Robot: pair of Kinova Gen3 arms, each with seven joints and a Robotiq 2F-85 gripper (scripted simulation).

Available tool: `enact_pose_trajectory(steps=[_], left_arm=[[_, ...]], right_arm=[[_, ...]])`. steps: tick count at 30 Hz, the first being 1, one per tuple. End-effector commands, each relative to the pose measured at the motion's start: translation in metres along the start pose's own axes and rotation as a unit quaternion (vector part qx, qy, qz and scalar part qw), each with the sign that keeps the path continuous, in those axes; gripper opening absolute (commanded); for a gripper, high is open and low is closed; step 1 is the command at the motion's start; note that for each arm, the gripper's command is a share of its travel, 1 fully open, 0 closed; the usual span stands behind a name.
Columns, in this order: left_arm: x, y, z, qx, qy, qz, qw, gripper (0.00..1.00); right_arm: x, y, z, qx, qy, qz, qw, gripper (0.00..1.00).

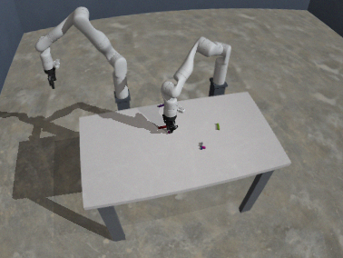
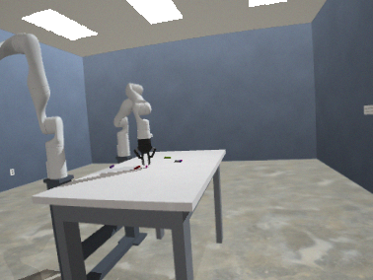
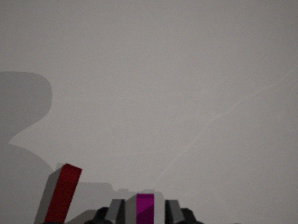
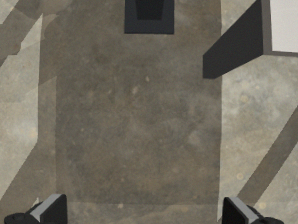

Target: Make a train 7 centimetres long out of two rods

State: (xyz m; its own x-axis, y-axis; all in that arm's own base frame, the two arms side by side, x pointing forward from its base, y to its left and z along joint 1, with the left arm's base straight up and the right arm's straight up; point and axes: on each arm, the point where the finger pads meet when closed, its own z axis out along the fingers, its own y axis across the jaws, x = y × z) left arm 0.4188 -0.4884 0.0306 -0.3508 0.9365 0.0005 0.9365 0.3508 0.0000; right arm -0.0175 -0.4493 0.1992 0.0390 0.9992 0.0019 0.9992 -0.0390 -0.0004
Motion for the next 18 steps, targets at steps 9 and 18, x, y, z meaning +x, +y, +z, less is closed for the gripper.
enact_pose_trajectory(steps=[9, 18], left_arm=[[-0.001, 0.000, -0.047, -0.001, -0.001, 0.000, 1.000, 0.317], [-0.001, 0.000, -0.081, -0.001, -0.001, 0.000, 1.000, 0.317]], right_arm=[[0.000, 0.000, -0.001, 0.000, -0.001, 0.000, 1.000, 1.000], [0.000, 0.000, -0.001, 0.000, -0.001, 0.000, 1.000, 1.000]])
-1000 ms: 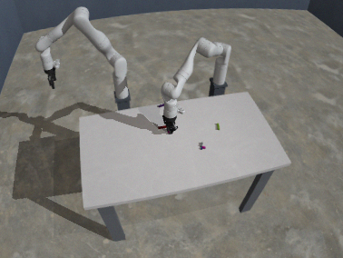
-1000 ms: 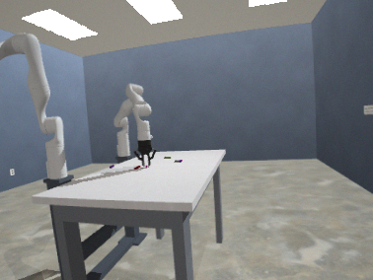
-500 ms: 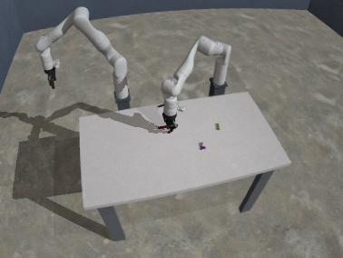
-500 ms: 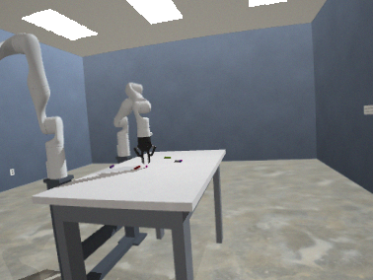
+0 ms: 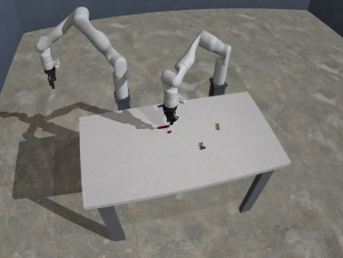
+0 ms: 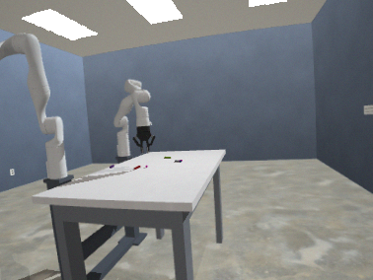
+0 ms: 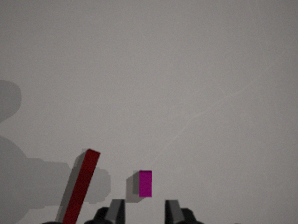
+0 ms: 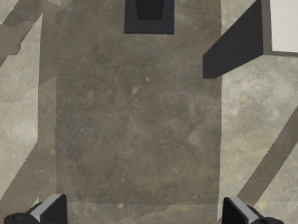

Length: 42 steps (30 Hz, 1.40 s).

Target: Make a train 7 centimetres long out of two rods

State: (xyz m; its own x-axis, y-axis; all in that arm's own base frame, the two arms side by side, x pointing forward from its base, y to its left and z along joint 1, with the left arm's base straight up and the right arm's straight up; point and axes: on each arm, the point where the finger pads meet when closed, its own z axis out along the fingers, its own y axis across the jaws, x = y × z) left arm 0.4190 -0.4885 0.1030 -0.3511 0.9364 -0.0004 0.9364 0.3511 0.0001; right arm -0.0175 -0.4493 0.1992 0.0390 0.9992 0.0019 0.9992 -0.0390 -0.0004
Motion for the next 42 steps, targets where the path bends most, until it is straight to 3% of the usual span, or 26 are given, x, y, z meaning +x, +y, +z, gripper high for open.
enact_pose_trajectory(steps=[1, 7, 8, 31, 38, 40, 42], left_arm=[[-0.001, 0.000, -0.010, 0.000, -0.001, 0.000, 1.000, 0.317], [-0.001, 0.000, -0.011, 0.000, -0.001, 0.000, 1.000, 0.317], [-0.001, 0.000, -0.011, 0.000, -0.001, 0.000, 1.000, 1.000], [0.002, 0.003, -0.011, -0.001, -0.001, -0.005, 1.000, 1.000], [0.041, 0.038, -0.006, -0.001, 0.000, -0.079, 0.997, 1.000], [0.041, 0.038, -0.006, -0.001, 0.000, -0.079, 0.997, 1.000], [0.062, 0.054, -0.004, -0.001, 0.000, -0.118, 0.993, 1.000]], right_arm=[[0.000, 0.000, -0.001, 0.000, -0.001, 0.000, 1.000, 1.000], [0.000, 0.000, -0.001, 0.000, -0.001, 0.000, 1.000, 1.000], [0.000, 0.000, -0.001, 0.000, -0.001, 0.000, 1.000, 1.000], [0.000, 0.000, -0.001, 0.000, -0.001, 0.000, 1.000, 1.000], [0.000, 0.000, -0.001, 0.000, -0.001, 0.000, 1.000, 1.000], [0.000, 0.000, -0.001, 0.000, -0.001, 0.000, 1.000, 1.000], [0.000, 0.000, -0.001, 0.000, -0.001, 0.000, 1.000, 1.000]])
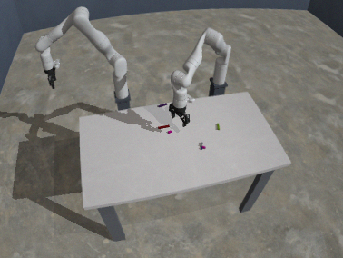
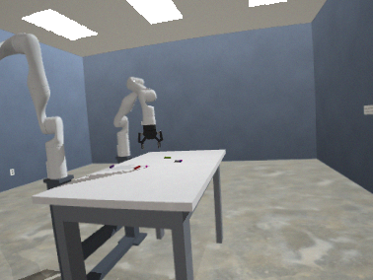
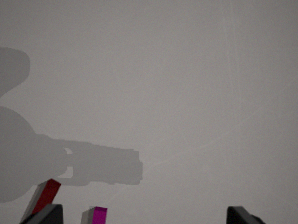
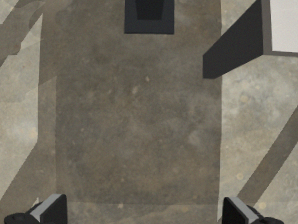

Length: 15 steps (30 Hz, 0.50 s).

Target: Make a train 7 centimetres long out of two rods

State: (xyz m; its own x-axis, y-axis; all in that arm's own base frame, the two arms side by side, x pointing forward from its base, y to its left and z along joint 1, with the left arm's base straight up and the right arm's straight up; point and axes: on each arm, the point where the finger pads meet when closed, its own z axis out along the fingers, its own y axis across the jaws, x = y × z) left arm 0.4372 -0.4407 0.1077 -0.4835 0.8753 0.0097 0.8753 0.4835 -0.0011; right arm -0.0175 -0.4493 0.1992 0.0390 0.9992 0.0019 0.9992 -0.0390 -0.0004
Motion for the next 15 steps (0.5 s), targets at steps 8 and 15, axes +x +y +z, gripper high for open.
enact_pose_trajectory(steps=[8, 15], left_arm=[[0.073, 0.066, 0.007, -0.001, -0.004, -0.144, 0.990, 1.000], [0.108, 0.088, 0.011, 0.000, -0.004, -0.207, 0.978, 1.000]], right_arm=[[0.000, 0.000, -0.001, 0.000, -0.001, 0.000, 1.000, 1.000], [0.000, 0.000, -0.001, 0.000, -0.001, 0.000, 1.000, 1.000]])
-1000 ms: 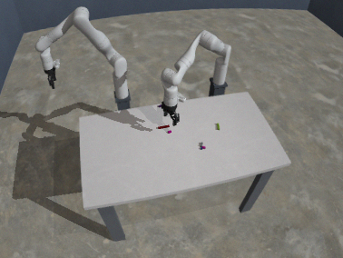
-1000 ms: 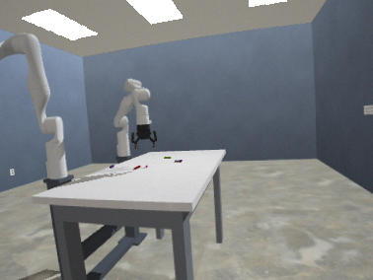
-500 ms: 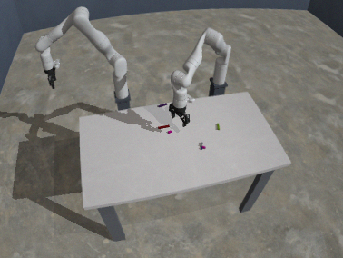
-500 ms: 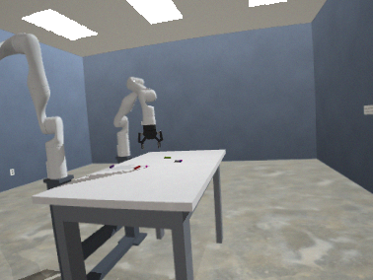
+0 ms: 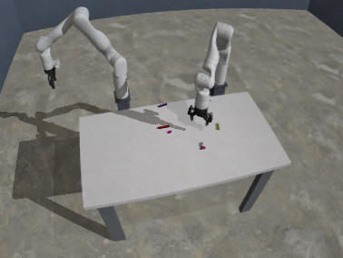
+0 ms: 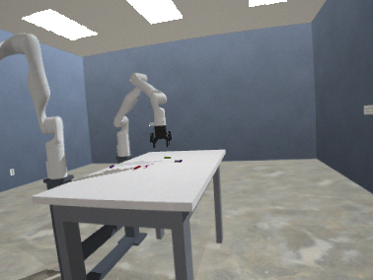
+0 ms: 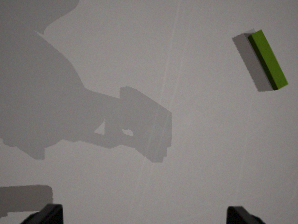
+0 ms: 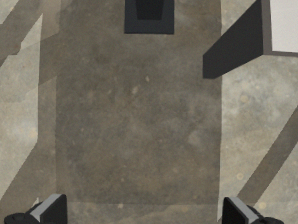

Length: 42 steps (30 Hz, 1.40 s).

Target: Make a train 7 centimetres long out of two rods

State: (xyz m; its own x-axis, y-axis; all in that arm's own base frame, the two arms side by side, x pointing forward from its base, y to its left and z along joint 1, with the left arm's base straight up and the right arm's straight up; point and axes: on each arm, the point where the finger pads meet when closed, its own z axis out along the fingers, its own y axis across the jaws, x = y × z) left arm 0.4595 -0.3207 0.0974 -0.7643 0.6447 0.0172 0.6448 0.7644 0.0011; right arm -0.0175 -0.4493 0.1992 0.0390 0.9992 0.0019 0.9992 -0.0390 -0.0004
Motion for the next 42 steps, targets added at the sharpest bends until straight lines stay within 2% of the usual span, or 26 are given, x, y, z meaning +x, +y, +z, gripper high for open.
enact_pose_trajectory(steps=[1, 7, 13, 21, 22, 42], left_arm=[[0.020, 0.027, 0.001, 0.000, -0.008, -0.052, 0.999, 1.000], [0.058, 0.065, 0.006, 0.001, -0.008, -0.138, 0.990, 1.000], [0.094, 0.094, 0.009, 0.002, -0.009, -0.215, 0.977, 1.000], [0.104, 0.100, 0.010, 0.002, -0.009, -0.234, 0.972, 1.000], [0.104, 0.100, 0.010, 0.002, -0.009, -0.234, 0.972, 0.317], [0.104, 0.100, 0.010, 0.002, -0.009, -0.234, 0.972, 0.317]], right_arm=[[0.000, 0.000, -0.001, 0.000, -0.001, 0.000, 1.000, 1.000], [0.000, 0.000, -0.001, 0.000, -0.001, 0.000, 1.000, 1.000], [0.000, 0.000, -0.001, 0.000, -0.001, 0.000, 1.000, 1.000], [0.000, 0.000, -0.001, 0.000, -0.001, 0.000, 1.000, 1.000], [0.000, 0.000, -0.001, 0.000, -0.001, 0.000, 1.000, 1.000], [0.000, 0.000, -0.001, 0.000, -0.001, 0.000, 1.000, 1.000]])
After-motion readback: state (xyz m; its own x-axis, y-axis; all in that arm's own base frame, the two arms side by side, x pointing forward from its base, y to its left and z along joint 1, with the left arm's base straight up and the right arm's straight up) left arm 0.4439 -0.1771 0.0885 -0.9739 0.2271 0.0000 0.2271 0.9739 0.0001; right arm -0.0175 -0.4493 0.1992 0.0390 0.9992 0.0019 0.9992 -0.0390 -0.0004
